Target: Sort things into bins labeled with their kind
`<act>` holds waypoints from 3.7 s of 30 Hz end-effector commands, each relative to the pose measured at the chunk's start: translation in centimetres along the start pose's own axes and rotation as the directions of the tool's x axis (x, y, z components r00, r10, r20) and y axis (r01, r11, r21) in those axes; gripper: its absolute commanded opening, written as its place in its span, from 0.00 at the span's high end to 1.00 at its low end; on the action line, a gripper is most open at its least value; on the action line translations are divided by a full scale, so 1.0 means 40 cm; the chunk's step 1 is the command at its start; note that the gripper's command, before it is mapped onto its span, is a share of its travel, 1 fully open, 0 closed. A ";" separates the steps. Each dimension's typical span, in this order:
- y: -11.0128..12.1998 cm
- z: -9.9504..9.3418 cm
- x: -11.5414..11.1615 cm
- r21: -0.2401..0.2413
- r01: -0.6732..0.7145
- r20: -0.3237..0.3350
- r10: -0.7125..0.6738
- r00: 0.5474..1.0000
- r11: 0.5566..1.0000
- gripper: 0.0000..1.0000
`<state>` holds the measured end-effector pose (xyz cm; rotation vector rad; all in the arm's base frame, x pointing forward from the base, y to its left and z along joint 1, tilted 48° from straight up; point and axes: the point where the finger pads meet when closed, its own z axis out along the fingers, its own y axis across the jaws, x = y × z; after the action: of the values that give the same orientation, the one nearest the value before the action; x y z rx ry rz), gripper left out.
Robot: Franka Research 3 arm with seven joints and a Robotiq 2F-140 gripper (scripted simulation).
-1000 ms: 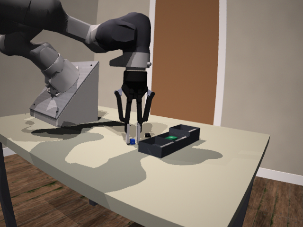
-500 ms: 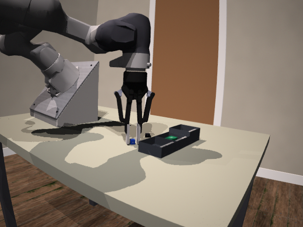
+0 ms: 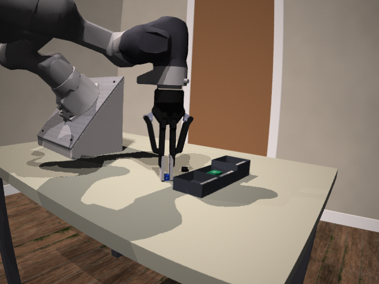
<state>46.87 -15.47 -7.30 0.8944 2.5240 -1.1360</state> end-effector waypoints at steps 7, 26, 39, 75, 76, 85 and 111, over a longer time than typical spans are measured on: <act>-0.002 0.004 0.000 0.000 -0.007 0.000 0.007 1.000 1.000 0.93; -0.002 -0.046 0.000 0.000 -0.007 0.000 0.007 1.000 1.000 0.93; -0.002 -0.138 0.000 0.000 -0.007 0.000 0.007 1.000 1.000 0.93; -0.002 -0.146 0.000 0.000 -0.007 0.000 0.007 1.000 1.000 0.93; -0.002 -0.146 0.000 0.000 -0.007 0.000 0.007 1.000 1.000 0.93; -0.002 -0.146 0.000 0.000 -0.007 0.000 0.007 1.000 1.000 0.93; -0.002 -0.146 0.000 0.000 -0.007 0.000 0.007 1.000 1.000 0.93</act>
<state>47.12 -11.28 -3.39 0.9137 2.5138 -1.1289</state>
